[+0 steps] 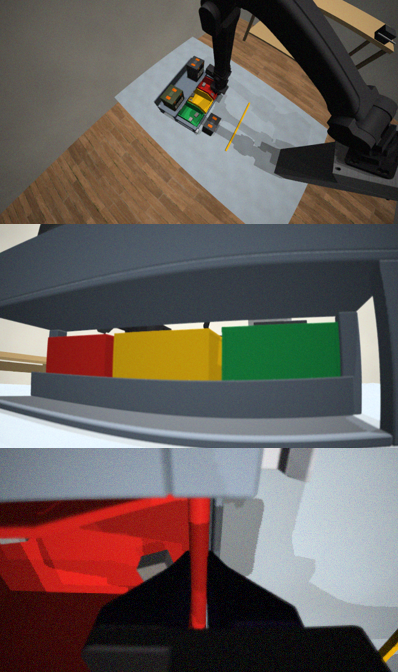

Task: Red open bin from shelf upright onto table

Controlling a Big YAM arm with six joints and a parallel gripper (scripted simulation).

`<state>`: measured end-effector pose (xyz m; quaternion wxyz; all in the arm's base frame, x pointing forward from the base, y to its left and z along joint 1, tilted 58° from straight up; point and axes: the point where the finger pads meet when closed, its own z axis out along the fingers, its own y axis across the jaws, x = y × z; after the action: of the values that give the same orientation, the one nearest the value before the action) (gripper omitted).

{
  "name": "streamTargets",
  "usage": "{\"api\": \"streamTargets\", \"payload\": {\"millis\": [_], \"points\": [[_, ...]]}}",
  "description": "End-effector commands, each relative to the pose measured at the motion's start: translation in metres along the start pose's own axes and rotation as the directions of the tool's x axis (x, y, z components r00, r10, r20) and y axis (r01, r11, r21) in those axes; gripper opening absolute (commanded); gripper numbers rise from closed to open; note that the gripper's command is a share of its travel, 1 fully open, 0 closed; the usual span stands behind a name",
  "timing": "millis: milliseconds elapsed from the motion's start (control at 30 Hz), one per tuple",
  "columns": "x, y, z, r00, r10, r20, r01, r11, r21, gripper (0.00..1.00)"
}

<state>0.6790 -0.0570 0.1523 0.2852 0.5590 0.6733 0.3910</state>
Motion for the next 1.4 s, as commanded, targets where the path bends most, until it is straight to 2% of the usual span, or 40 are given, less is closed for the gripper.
{"api": "streamTargets", "payload": {"millis": [0, 1367], "points": [[-0.006, 0.007, -0.014, 1.0, -0.001, 0.01, 0.001, 1.0, -0.012, 0.0], [-0.007, 0.007, -0.03, 1.0, -0.005, 0.011, 0.005, 1.0, -0.014, 0.0]]}}
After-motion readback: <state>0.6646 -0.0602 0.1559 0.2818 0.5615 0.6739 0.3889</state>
